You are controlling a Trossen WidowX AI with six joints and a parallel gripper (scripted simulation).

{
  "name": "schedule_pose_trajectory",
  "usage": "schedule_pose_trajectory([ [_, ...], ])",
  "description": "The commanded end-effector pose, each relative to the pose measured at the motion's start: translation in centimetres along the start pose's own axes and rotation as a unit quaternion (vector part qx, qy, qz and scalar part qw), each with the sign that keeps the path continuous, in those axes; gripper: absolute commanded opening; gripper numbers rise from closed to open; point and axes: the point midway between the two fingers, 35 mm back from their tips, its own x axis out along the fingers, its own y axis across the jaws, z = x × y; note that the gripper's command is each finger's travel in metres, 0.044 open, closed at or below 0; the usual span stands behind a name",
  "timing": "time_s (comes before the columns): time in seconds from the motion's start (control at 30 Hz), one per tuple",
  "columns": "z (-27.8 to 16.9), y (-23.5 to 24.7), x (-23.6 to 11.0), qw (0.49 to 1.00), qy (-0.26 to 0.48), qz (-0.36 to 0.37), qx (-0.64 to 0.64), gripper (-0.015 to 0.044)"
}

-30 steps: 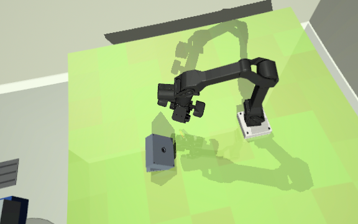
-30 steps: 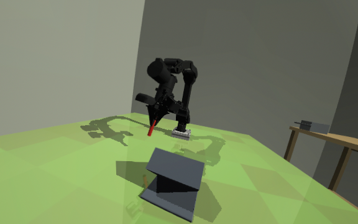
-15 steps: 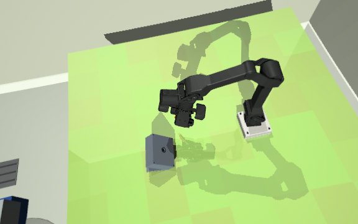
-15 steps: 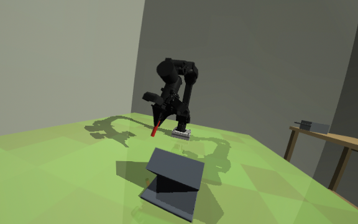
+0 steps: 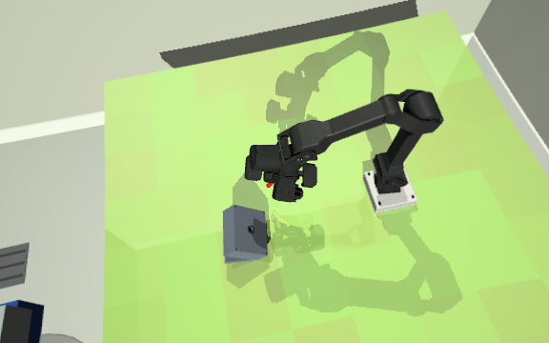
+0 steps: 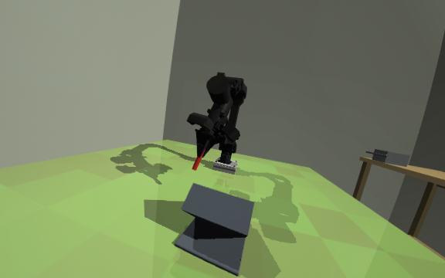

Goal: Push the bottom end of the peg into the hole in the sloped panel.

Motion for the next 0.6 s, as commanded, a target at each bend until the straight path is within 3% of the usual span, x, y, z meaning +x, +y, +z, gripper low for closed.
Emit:
schedule_pose_trajectory([
  [0.0, 0.4, 0.0, -0.1, 1.000, 0.001, -0.009, -0.014, 0.0000],
  [0.57, 2.5, 0.2, -0.9, 0.996, -0.003, -0.050, -0.073, 0.0000],
])
